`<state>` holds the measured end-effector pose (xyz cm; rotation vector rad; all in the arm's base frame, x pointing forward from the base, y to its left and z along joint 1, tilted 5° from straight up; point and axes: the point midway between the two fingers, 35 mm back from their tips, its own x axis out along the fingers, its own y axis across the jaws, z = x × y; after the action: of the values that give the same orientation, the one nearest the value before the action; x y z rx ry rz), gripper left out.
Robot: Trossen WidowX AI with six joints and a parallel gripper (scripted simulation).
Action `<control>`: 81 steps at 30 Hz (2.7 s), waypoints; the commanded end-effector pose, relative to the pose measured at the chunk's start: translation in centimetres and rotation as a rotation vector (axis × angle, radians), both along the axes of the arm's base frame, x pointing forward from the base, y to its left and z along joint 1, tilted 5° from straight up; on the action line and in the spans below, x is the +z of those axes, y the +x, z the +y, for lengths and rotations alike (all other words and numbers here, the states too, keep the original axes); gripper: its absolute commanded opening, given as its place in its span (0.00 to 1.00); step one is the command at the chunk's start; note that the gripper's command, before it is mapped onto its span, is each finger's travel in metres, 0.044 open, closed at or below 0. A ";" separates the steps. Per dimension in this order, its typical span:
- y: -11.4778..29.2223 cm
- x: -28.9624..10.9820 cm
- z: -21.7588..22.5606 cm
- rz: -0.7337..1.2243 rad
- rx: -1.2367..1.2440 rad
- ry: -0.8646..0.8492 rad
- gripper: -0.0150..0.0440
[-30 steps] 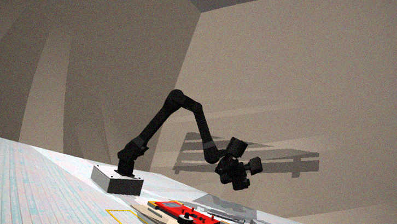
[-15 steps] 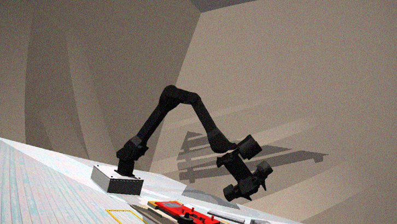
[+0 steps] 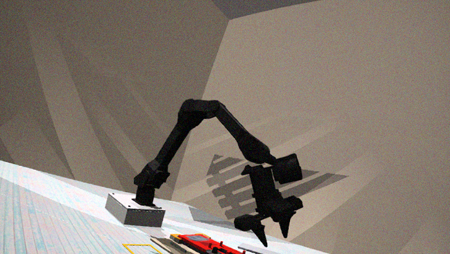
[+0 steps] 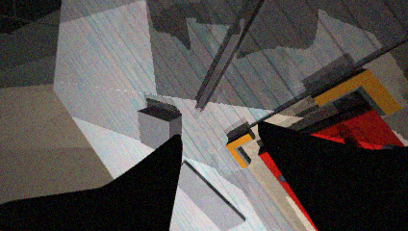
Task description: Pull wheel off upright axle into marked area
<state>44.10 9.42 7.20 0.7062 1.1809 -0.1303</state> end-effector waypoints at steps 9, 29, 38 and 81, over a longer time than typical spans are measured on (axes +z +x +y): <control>-7.0 2.8 -12.5 0.309 0.491 -0.471 0.76; -7.6 2.4 -13.1 0.312 0.494 -0.472 0.76; -7.3 -3.9 -13.8 0.312 0.494 -0.473 0.76; -7.6 -3.6 -13.7 0.319 0.493 -0.467 0.25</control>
<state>36.59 -4.29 3.35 -0.0289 1.5260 -0.1003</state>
